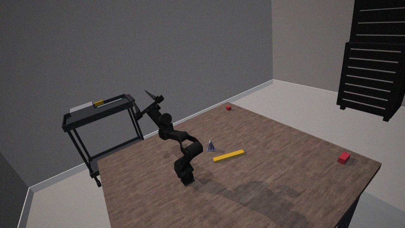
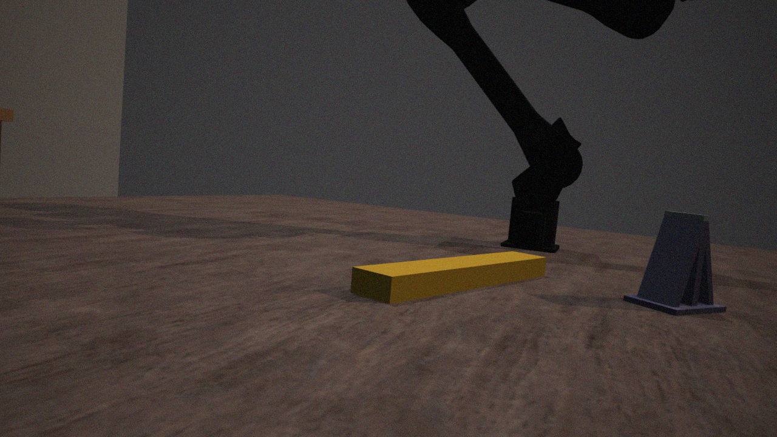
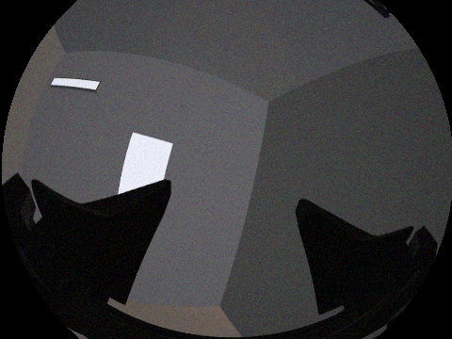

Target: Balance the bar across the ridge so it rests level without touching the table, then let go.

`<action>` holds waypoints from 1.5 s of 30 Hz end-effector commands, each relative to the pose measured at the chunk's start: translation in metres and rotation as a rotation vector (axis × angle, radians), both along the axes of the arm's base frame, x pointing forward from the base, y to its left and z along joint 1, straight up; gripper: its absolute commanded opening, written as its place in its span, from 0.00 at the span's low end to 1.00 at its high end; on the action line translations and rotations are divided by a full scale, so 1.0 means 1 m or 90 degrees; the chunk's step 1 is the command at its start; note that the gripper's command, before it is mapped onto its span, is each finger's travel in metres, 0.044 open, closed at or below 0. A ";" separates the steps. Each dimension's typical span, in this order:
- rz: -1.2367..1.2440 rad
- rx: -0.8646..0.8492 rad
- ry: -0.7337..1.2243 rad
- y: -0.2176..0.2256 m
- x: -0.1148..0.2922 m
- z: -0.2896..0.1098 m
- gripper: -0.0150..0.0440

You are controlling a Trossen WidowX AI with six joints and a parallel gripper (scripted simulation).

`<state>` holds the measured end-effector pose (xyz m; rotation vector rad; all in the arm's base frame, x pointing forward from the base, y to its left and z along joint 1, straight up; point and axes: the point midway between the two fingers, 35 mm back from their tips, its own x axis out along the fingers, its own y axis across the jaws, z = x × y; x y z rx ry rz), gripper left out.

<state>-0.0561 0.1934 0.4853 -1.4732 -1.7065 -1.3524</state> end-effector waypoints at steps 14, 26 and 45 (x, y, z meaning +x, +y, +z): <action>-0.260 -0.128 -0.079 0.070 0.047 -0.019 0.79; -0.487 -0.273 -0.173 0.120 0.112 -0.049 0.79; -0.769 -0.534 -0.324 0.140 0.236 -0.107 0.79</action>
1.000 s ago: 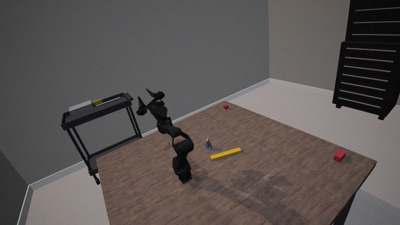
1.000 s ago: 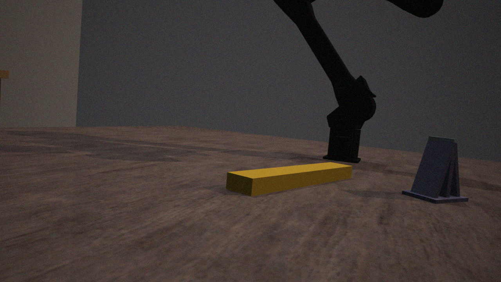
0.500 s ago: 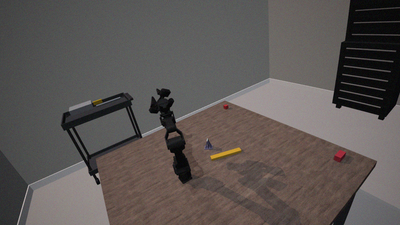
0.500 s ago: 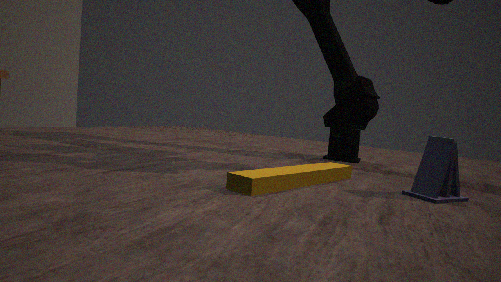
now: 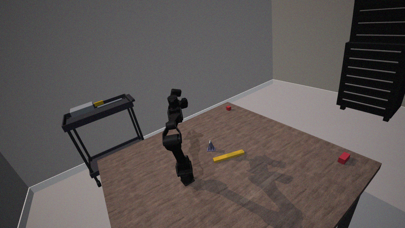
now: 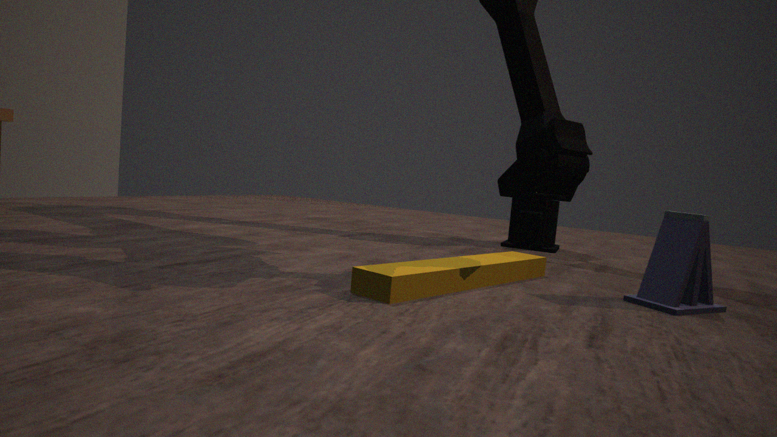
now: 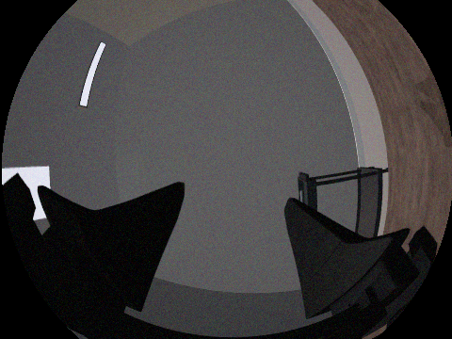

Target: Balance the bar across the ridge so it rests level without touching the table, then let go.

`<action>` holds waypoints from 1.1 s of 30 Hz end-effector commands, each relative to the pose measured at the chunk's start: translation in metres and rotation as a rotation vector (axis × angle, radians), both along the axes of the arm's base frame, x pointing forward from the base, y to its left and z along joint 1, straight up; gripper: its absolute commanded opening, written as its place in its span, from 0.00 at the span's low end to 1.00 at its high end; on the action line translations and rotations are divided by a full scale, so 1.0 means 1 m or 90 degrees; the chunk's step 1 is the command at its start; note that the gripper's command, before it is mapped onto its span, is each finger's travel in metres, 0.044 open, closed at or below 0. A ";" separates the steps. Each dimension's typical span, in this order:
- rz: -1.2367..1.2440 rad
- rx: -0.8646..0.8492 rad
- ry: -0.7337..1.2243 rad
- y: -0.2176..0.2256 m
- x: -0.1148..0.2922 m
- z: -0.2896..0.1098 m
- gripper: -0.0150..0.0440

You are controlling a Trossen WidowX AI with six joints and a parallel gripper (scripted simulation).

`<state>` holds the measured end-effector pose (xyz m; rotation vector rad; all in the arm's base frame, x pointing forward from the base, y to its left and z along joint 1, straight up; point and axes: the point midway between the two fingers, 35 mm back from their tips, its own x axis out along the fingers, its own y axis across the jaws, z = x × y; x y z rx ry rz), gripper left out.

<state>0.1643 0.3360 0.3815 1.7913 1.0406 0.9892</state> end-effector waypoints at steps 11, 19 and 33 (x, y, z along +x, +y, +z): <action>-0.162 -0.208 -0.050 -0.020 0.085 -0.044 0.79; -0.226 -0.363 -0.060 -0.046 0.131 -0.082 0.79; -0.271 -0.637 -0.044 -0.114 0.190 -0.146 0.79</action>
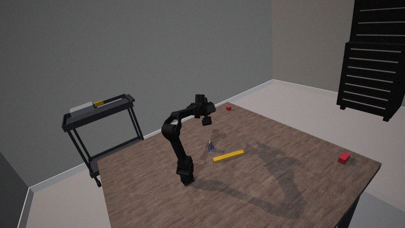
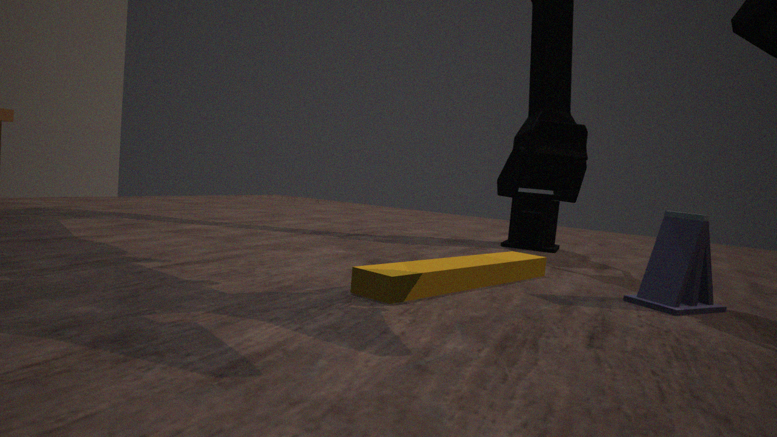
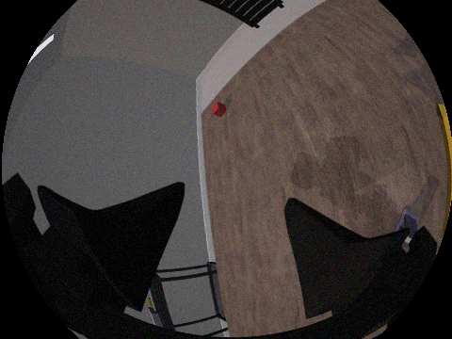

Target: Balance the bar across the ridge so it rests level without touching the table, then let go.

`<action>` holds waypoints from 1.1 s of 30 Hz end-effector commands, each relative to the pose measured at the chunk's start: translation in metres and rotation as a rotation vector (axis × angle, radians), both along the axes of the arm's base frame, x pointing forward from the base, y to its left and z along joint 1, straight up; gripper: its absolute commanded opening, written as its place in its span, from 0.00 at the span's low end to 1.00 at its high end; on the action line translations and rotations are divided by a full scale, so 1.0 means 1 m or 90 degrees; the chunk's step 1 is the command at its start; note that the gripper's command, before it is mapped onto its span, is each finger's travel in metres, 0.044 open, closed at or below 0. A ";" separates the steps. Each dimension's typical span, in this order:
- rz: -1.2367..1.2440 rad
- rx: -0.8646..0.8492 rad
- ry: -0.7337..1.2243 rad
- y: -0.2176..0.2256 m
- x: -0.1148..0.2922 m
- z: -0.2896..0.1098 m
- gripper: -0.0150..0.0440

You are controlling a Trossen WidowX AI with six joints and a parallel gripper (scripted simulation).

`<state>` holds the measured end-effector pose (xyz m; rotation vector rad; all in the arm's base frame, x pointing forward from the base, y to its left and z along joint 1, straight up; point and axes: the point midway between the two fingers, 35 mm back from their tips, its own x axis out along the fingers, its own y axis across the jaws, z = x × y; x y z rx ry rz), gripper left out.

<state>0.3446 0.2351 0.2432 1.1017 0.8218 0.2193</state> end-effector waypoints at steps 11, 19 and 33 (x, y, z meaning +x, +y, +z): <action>-0.030 -0.216 0.085 -0.080 0.032 -0.049 0.79; -0.008 -0.336 0.168 -0.131 0.034 -0.077 0.79; 0.096 -0.479 0.345 -0.217 0.011 -0.112 0.79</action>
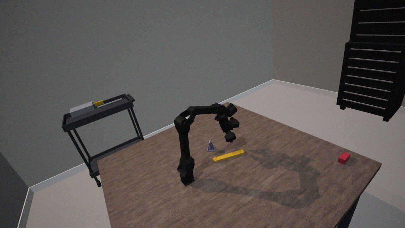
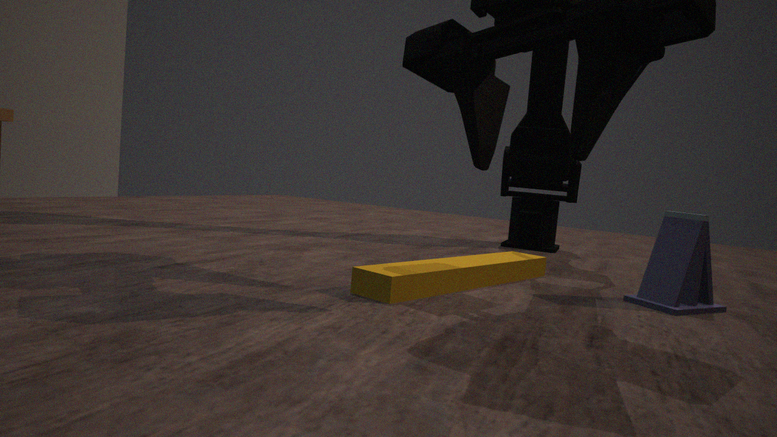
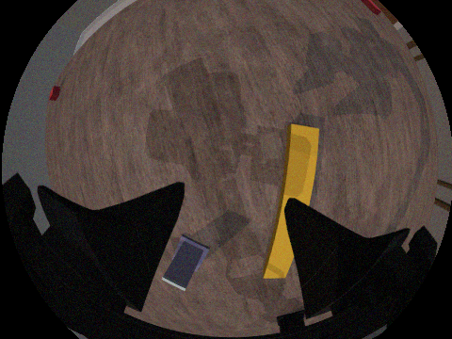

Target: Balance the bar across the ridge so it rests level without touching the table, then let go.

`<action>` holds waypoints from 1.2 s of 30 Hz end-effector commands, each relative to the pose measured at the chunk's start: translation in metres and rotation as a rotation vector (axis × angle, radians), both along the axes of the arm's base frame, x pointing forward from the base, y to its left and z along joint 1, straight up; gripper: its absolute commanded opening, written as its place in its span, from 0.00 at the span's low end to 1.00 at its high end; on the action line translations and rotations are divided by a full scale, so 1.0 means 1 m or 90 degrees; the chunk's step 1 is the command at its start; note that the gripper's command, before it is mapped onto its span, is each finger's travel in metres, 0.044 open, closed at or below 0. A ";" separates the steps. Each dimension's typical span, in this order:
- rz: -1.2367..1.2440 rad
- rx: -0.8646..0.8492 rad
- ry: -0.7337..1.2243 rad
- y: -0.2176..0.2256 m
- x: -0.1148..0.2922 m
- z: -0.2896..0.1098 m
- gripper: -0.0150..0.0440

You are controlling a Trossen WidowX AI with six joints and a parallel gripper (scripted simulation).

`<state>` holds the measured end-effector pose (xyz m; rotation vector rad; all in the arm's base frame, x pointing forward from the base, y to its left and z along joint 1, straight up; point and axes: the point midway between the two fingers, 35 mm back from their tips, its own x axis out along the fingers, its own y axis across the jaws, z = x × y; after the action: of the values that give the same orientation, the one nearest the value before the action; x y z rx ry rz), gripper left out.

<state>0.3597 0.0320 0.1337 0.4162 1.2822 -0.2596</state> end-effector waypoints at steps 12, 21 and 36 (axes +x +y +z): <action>0.061 -0.038 0.151 -0.054 -0.027 -0.016 0.79; 0.060 -0.038 0.152 -0.054 -0.026 -0.058 0.79; 0.060 -0.038 0.152 -0.054 -0.025 -0.074 0.79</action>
<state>0.3370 -0.0220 0.0662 0.2835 1.5096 -0.2724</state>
